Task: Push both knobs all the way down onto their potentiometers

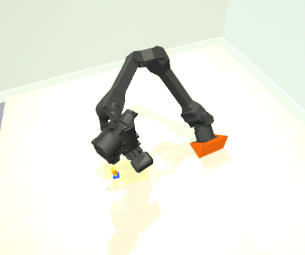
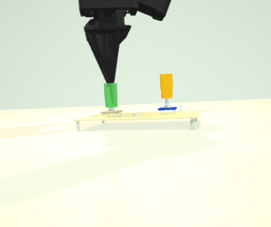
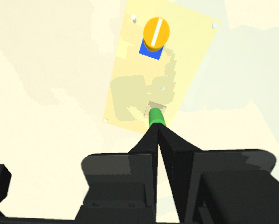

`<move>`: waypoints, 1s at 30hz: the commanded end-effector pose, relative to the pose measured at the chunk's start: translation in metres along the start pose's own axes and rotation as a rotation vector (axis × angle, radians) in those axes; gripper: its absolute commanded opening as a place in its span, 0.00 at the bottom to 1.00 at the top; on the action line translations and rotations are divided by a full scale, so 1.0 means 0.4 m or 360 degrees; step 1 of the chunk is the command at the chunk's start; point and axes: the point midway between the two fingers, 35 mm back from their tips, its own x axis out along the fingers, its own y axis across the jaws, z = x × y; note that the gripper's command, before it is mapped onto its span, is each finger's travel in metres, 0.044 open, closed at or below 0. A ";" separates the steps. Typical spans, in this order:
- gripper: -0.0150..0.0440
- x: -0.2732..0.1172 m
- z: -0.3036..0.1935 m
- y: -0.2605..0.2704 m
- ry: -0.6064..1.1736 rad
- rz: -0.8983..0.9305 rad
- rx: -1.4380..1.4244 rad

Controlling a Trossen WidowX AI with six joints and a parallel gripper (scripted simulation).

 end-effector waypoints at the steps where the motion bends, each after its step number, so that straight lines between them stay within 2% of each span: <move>1: 0.25 0.006 0.000 -0.003 0.0004 -0.0003 0.0004; 19: 0.25 -0.037 0.000 -0.002 0.0005 -0.0002 0.0004; 27: 0.61 -0.026 -0.001 -0.003 0.0002 -0.0008 -0.0002; 30: 0.48 -0.032 0.007 0.001 -0.0027 -0.0006 0.0026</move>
